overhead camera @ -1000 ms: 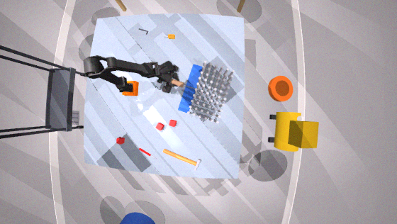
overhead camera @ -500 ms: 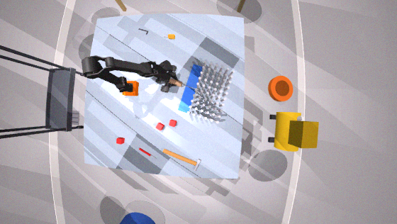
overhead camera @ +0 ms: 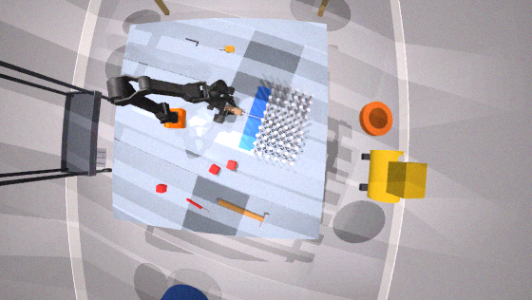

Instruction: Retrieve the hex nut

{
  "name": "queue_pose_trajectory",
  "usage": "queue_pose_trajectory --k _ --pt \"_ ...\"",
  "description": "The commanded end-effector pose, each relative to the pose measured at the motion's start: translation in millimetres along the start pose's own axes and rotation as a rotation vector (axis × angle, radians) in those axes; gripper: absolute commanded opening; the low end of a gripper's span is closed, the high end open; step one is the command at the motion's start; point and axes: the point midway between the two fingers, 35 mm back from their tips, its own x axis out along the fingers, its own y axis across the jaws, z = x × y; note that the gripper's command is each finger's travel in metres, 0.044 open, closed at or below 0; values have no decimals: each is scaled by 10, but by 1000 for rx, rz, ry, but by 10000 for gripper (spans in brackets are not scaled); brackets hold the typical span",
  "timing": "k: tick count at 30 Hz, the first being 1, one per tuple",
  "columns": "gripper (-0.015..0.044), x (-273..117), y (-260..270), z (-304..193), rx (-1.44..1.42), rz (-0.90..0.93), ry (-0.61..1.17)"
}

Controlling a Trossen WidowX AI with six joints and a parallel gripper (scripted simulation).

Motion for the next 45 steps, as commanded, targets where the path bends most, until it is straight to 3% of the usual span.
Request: queue_pose_trajectory --k 1,45 --pt "0 -27 9 32 4 2 2" --pt "0 -219 6 332 4 1 -2"
